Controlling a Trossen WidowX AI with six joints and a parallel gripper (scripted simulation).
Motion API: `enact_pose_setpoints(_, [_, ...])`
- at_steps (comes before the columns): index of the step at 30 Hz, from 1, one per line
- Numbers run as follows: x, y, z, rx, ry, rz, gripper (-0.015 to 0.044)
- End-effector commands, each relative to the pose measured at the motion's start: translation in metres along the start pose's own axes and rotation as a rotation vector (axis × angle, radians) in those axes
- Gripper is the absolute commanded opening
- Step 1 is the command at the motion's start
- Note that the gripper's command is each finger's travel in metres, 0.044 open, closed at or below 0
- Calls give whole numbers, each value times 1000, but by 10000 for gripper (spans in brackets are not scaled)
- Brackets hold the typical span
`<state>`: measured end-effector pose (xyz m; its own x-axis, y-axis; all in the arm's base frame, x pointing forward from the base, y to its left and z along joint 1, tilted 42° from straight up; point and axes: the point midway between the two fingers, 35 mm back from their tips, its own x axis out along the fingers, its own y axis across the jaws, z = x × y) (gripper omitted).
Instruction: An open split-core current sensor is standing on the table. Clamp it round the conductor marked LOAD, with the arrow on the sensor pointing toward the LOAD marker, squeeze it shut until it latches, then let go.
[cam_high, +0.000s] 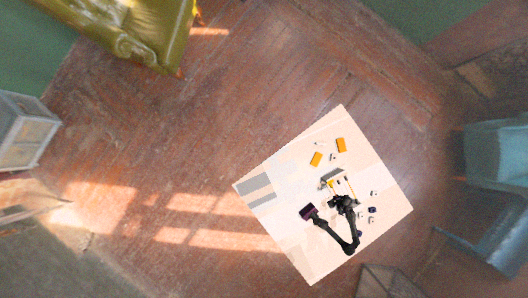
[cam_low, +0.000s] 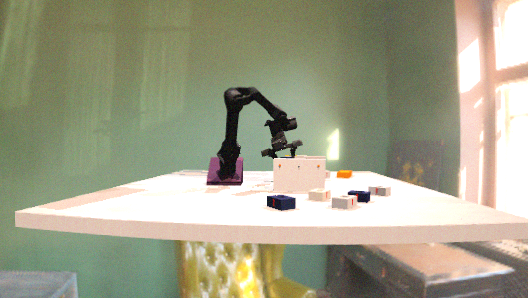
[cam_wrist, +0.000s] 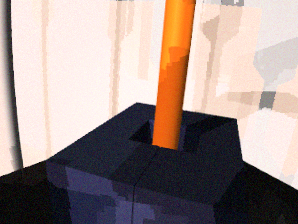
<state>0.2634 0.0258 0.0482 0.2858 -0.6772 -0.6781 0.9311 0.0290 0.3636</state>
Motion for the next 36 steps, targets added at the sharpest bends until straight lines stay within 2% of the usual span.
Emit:
enact_pose_setpoints(1, [-4, 2, -1, 4, -1, -17, 0])
enact_pose_setpoints(28, [5, -2, 0, 0, -1, -9, 0])
enact_pose_setpoints(36, [1, 0, 0, 7, 2, -6, 210])
